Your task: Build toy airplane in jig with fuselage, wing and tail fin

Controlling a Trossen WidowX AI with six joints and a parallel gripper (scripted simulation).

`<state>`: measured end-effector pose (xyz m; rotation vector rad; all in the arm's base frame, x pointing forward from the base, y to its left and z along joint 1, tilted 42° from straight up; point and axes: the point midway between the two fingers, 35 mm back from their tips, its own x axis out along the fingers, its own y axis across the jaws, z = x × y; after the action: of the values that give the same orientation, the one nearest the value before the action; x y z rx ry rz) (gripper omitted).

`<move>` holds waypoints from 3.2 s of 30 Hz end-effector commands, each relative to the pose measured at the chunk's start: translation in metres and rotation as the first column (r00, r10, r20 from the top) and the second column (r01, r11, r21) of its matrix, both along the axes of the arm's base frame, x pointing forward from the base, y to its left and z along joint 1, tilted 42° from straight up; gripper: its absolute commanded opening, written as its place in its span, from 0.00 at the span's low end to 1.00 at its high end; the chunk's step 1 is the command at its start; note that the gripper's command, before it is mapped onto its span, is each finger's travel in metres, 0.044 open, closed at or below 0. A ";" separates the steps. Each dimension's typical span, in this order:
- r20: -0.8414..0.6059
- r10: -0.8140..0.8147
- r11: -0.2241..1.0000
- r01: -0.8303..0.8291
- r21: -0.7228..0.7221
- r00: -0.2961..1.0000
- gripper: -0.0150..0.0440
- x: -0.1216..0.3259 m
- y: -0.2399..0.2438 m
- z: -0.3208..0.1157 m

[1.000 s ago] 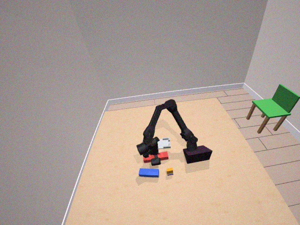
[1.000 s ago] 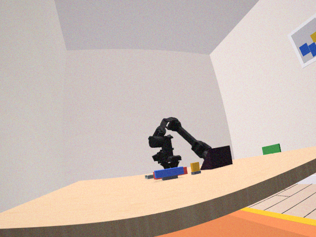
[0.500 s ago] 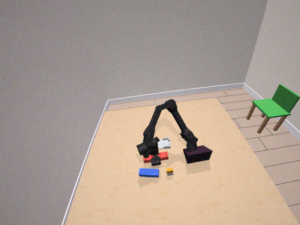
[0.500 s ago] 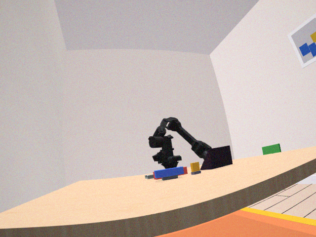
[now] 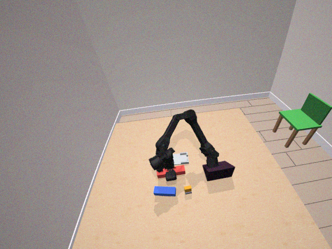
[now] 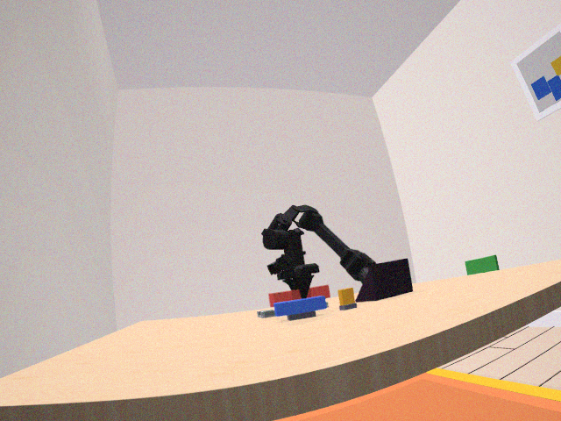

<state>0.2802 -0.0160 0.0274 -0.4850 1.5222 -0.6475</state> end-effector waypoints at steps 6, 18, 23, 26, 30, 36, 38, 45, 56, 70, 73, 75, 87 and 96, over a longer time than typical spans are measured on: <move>0.004 -0.002 1.000 0.002 0.007 1.000 0.25 0.004 0.021 0.022; 0.003 -0.003 1.000 0.003 0.006 1.000 0.25 0.003 0.045 0.051; 0.002 -0.004 1.000 0.004 0.004 1.000 0.25 0.001 0.055 0.064; 0.002 -0.004 1.000 0.004 0.002 1.000 0.25 0.000 0.060 0.070; 0.003 -0.005 1.000 0.005 0.003 1.000 0.25 0.000 0.058 0.071; 0.011 -0.013 1.000 0.012 0.010 1.000 0.25 0.000 0.039 0.076; 0.014 -0.015 1.000 0.015 0.012 1.000 0.25 0.000 0.032 0.077; 0.025 -0.025 1.000 0.025 0.016 0.999 0.25 -0.002 0.010 0.083; 0.041 -0.042 0.999 0.042 0.013 0.998 0.25 -0.010 -0.025 0.090; 0.061 -0.068 0.998 0.068 -0.004 0.996 0.25 -0.026 -0.066 0.100; 0.064 -0.074 0.997 0.074 -0.009 0.995 0.25 -0.031 -0.074 0.101; 0.065 -0.075 0.997 0.076 -0.010 0.995 0.25 -0.032 -0.076 0.102; 0.065 -0.075 0.997 0.076 -0.010 0.995 0.58 -0.032 -0.076 0.102; 0.065 -0.075 0.997 0.076 -0.010 0.995 0.58 -0.032 -0.076 0.102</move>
<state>0.2483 -0.0915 0.1288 -0.4086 1.4848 -0.7239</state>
